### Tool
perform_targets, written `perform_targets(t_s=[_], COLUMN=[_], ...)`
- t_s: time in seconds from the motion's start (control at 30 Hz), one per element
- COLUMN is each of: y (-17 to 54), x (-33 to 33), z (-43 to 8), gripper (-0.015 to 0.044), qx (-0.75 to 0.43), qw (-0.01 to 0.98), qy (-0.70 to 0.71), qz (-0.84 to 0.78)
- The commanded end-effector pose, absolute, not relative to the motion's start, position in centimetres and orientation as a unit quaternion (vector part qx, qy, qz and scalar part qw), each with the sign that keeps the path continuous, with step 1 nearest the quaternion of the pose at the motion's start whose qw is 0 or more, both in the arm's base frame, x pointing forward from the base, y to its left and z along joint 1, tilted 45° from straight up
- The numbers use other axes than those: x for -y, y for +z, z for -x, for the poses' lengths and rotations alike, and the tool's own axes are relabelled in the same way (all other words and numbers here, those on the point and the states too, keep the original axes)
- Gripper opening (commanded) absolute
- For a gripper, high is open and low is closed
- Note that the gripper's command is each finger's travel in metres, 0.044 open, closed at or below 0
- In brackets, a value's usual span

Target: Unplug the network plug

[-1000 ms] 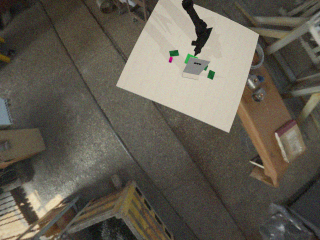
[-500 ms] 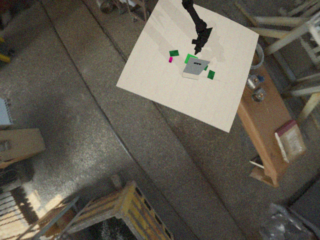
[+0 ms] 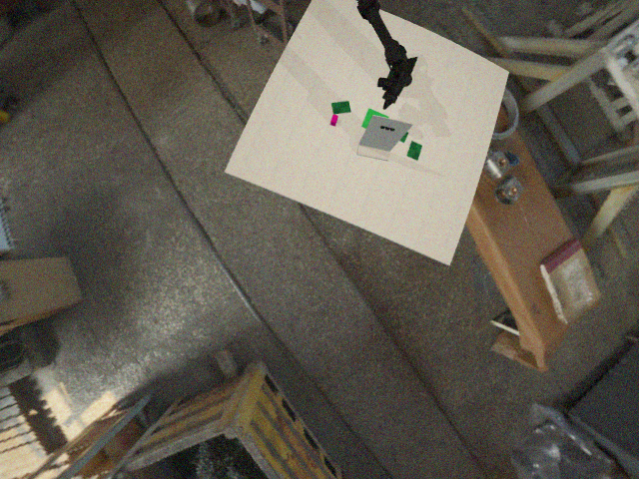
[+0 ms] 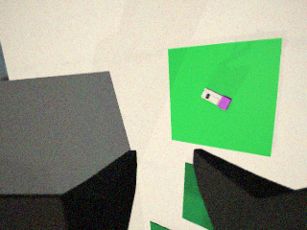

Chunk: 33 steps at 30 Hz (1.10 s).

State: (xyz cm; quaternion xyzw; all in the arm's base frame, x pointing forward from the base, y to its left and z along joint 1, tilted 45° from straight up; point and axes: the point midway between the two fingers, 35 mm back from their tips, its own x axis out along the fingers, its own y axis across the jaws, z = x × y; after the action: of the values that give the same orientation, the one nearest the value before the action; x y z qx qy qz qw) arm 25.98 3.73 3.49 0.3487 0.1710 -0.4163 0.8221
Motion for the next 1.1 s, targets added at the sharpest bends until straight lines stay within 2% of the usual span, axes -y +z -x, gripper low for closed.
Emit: perform_targets(t_s=[0.0, 0.87, 1.07], y=[4.3, 10.4, 10.4], x=[-4.6, -9.7, -9.7], z=[-26.1, -25.2, -25.2], gripper=[0.0156, 0.0156, 0.0314], qx=[-0.17, -0.162, -0.162], qw=[0.822, 0.824, 0.824], qy=[-0.417, -0.414, -0.414], qz=[-0.349, -0.351, -0.351])
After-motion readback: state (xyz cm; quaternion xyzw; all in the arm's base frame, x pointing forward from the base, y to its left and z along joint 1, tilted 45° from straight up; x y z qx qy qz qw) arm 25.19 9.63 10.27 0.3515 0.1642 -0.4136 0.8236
